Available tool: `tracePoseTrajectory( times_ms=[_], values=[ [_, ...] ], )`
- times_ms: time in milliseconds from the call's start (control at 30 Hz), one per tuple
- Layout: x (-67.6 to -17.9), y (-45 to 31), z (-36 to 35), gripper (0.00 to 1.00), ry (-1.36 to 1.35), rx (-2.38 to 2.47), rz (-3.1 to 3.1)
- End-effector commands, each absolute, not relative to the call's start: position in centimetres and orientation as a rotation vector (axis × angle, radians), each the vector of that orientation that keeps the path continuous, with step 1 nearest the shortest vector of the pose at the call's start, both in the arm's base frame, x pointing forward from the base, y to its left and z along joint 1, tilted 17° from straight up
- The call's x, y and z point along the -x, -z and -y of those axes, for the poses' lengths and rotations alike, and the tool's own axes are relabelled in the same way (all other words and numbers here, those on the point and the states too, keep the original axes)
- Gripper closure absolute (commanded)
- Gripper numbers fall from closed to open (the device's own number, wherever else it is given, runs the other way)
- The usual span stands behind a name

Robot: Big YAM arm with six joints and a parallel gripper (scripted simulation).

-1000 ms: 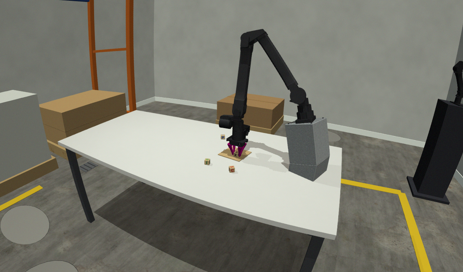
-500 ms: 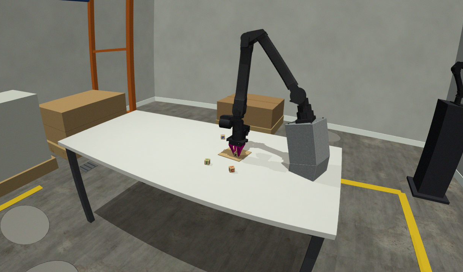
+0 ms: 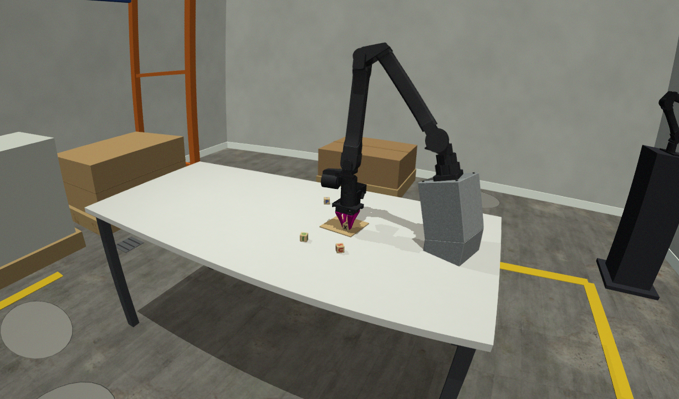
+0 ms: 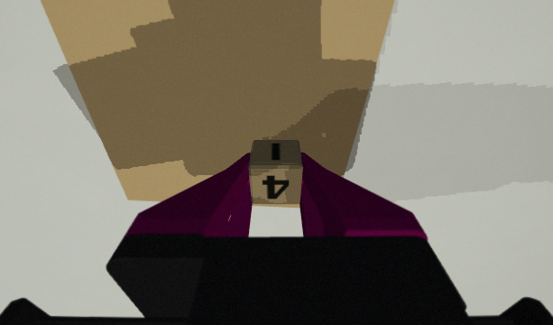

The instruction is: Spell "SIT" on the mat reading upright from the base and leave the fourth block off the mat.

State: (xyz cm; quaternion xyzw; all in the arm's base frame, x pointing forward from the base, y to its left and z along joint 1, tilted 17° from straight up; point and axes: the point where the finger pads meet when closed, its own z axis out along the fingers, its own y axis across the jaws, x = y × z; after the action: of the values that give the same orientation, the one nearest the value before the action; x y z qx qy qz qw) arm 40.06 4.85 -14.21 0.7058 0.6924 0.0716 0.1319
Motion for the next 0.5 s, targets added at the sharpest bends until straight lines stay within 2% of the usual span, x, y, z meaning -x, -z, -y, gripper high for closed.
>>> tracePoseTrajectory(
  times_ms=[0, 467],
  values=[
    [-40.3, 14.8, -4.3, 0.78, -0.207, -2.050, -2.006],
    [-39.6, 12.3, -5.3, 0.78, -0.216, -2.048, -2.008]
  ],
)
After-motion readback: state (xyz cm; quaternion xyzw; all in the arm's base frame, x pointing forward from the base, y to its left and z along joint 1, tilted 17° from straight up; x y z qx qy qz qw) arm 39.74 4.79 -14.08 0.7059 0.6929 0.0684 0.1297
